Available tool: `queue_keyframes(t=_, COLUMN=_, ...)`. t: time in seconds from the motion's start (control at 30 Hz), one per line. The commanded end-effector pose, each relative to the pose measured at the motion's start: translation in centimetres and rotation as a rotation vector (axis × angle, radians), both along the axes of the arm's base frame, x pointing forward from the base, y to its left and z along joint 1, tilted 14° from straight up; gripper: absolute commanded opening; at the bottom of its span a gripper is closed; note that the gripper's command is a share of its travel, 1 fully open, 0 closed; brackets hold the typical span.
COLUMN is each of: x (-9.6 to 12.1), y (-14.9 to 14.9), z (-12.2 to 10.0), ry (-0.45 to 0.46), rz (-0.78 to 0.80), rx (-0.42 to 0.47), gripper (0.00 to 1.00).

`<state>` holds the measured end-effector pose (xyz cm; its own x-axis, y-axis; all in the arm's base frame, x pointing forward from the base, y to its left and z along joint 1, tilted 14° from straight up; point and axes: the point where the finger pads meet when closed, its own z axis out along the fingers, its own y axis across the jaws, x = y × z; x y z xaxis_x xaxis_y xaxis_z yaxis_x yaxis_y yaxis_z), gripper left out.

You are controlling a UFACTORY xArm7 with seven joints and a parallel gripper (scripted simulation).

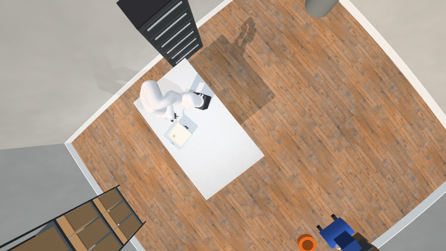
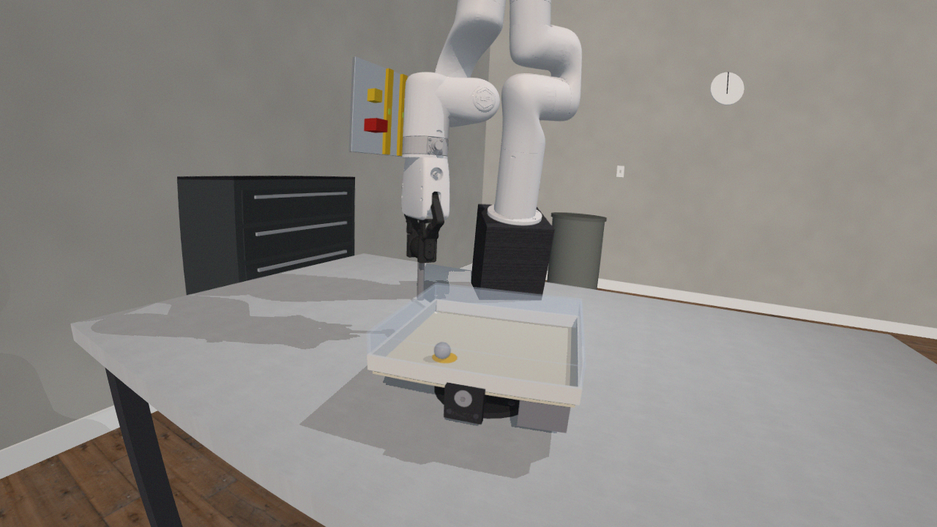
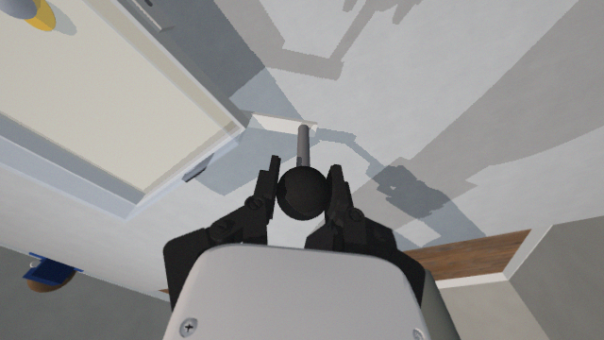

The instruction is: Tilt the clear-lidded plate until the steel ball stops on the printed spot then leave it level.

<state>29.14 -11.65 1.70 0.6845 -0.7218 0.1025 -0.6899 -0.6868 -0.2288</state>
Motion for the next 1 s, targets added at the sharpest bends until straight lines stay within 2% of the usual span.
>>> queue_keyframes(t=0.0, x=-0.13, y=0.19, z=-0.1, ry=0.002, rz=0.002, rx=0.002, gripper=0.0)
queue_keyframes(t=0.57, x=0.14, y=0.08, z=0.6, ry=0.002, rz=0.002, rx=0.002, gripper=0.0)
queue_keyframes(t=0.97, x=0.06, y=0.02, z=0.07, ry=0.002, rz=0.002, rx=0.002, gripper=0.0)
